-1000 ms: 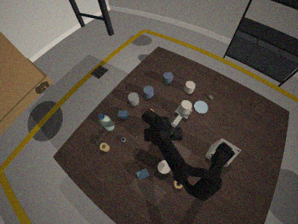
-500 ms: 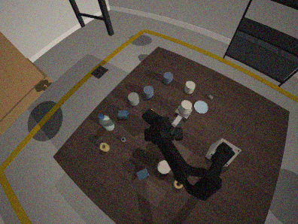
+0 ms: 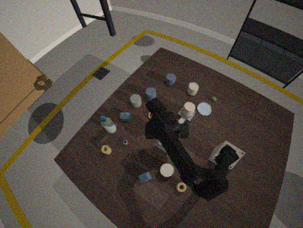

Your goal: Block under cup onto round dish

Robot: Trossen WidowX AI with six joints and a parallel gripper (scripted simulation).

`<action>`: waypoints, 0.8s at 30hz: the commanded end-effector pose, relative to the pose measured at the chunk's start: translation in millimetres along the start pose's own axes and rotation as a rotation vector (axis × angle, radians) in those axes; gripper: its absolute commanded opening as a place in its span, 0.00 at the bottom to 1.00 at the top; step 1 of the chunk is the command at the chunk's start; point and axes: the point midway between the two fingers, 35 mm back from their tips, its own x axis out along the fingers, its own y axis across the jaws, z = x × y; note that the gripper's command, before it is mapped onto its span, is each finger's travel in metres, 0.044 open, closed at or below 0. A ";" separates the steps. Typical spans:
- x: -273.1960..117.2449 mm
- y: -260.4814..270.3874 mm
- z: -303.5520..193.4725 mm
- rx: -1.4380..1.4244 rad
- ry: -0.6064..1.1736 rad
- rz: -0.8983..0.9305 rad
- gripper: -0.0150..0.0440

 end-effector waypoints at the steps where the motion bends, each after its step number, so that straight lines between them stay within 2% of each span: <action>1: -14.9 0.2 -0.9 -0.007 -0.006 0.002 0.25; 4: -14.3 -1.8 5.3 -0.007 -0.009 0.001 0.25; 11: -7.9 -29.3 66.4 -0.003 -0.032 -0.008 0.25; 24: 11.8 -109.9 163.2 0.018 -0.049 -0.005 0.25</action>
